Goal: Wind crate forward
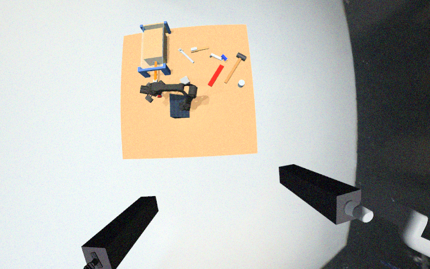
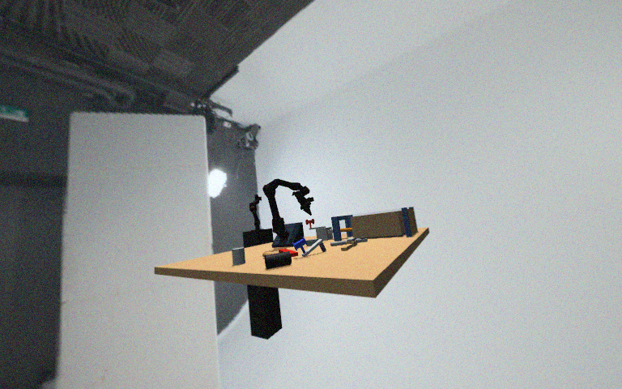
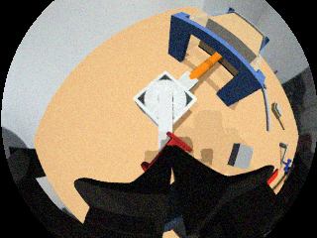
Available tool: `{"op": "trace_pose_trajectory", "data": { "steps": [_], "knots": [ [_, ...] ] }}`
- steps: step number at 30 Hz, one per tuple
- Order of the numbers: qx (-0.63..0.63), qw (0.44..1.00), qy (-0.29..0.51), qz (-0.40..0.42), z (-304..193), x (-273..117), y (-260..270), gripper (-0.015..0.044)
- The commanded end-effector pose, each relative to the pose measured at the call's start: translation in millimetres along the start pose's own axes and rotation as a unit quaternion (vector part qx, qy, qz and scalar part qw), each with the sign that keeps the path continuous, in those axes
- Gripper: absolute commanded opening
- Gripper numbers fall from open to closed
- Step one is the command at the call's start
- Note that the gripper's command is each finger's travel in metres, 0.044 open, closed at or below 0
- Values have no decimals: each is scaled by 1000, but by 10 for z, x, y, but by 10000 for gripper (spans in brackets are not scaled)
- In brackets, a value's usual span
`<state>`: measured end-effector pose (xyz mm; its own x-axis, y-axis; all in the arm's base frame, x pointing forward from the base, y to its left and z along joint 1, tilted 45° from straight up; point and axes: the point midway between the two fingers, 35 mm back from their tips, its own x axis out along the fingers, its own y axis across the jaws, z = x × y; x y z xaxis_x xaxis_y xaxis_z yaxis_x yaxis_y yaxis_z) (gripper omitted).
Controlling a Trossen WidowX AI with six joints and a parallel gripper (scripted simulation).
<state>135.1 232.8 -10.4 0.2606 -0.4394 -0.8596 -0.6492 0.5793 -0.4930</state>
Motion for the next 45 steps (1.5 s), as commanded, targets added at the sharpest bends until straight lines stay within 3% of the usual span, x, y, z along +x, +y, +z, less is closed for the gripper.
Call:
{"op": "trace_pose_trajectory", "data": {
  "steps": [1, 6, 11, 37, 40, 45],
  "knots": [
    [3, 1000, 6, 2, 5, -6, 5, 0],
    [0, 998, 69, 1, 6, 6, 7, 0],
    [1, 980, 198, -1, 1, 3, -3, 0],
    [-3, 976, 217, 0, -6, 33, -10, 0],
    [52, 981, 184, -38, -3, 24, -11, 79],
    [242, 961, 45, -124, 8, -34, 7, 210]
  ]
}}
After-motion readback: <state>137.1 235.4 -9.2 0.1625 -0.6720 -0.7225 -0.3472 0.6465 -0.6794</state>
